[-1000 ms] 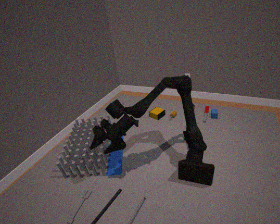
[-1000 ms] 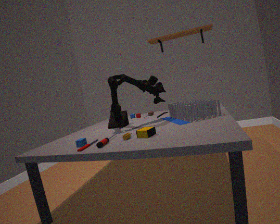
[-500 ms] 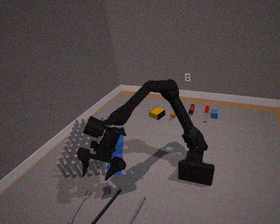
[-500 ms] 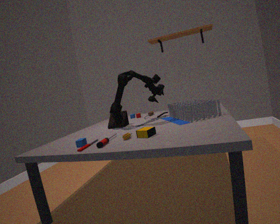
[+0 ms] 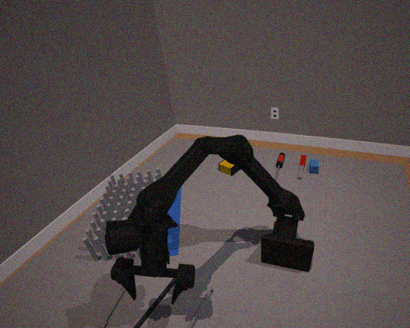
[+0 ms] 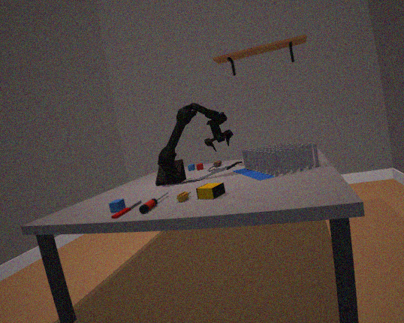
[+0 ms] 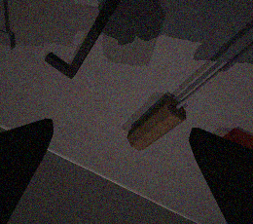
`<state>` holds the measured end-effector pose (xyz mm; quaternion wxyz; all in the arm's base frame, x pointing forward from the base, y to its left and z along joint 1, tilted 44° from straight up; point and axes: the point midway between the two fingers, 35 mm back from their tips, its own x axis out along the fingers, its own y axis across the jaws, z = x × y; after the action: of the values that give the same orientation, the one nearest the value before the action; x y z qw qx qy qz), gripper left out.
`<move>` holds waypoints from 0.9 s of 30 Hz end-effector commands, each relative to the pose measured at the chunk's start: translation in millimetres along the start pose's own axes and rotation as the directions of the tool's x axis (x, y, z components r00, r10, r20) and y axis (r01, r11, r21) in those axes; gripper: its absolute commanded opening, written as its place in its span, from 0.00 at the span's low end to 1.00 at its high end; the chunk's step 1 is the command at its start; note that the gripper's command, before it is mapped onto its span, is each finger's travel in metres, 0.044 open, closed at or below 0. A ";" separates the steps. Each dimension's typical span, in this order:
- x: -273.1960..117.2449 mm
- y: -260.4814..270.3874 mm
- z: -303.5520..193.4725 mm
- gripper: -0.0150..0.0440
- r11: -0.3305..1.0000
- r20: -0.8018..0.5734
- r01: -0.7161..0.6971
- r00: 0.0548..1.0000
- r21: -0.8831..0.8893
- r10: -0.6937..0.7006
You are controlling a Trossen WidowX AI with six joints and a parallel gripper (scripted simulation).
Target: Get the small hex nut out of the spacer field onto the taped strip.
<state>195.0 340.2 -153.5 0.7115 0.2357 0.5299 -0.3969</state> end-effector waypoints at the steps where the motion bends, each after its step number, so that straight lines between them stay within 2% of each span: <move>1: 29.6 -45.3 -42.1 1.00 0.953 0.179 0.084 0.974 0.292 -0.140; 8: 49.7 -82.0 -59.3 1.00 0.876 0.327 0.029 0.921 0.482 -0.210; 27: 48.3 -78.4 -51.5 1.00 0.874 0.330 0.027 0.920 0.485 -0.211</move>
<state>104.4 319.4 -211.9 0.6944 0.2836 0.2901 -0.5943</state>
